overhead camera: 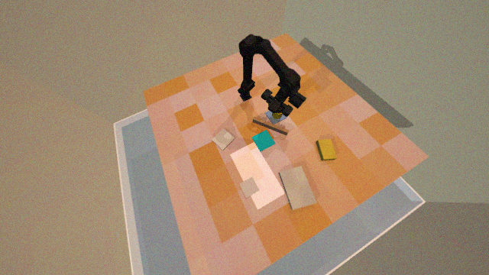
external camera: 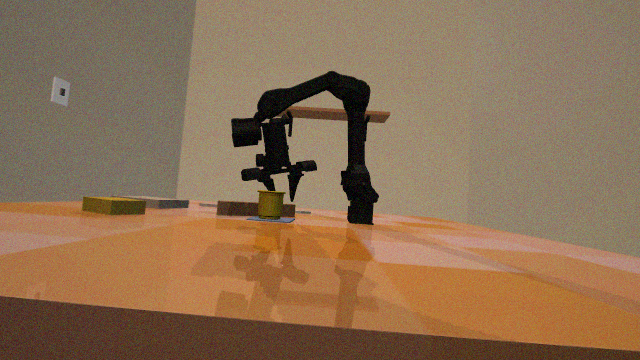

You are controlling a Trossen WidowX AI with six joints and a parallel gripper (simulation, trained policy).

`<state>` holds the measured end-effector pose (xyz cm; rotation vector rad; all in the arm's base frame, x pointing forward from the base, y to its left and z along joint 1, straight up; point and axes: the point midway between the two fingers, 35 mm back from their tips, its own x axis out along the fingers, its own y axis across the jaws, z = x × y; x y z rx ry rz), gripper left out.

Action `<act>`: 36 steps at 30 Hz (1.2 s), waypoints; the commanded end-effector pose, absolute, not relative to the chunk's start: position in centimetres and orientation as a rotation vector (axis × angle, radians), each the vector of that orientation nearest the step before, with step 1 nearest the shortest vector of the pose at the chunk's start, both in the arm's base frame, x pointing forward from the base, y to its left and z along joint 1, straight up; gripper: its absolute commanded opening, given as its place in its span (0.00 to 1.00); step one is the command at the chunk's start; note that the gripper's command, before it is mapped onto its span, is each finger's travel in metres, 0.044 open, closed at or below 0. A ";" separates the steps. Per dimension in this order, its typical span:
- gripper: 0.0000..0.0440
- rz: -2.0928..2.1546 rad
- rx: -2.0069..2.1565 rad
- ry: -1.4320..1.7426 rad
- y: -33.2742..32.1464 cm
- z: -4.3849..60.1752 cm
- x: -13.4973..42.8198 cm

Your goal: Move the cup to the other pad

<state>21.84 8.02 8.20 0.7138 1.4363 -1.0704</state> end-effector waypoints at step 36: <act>0.02 -0.937 0.826 1.354 6.7 11.5 23.5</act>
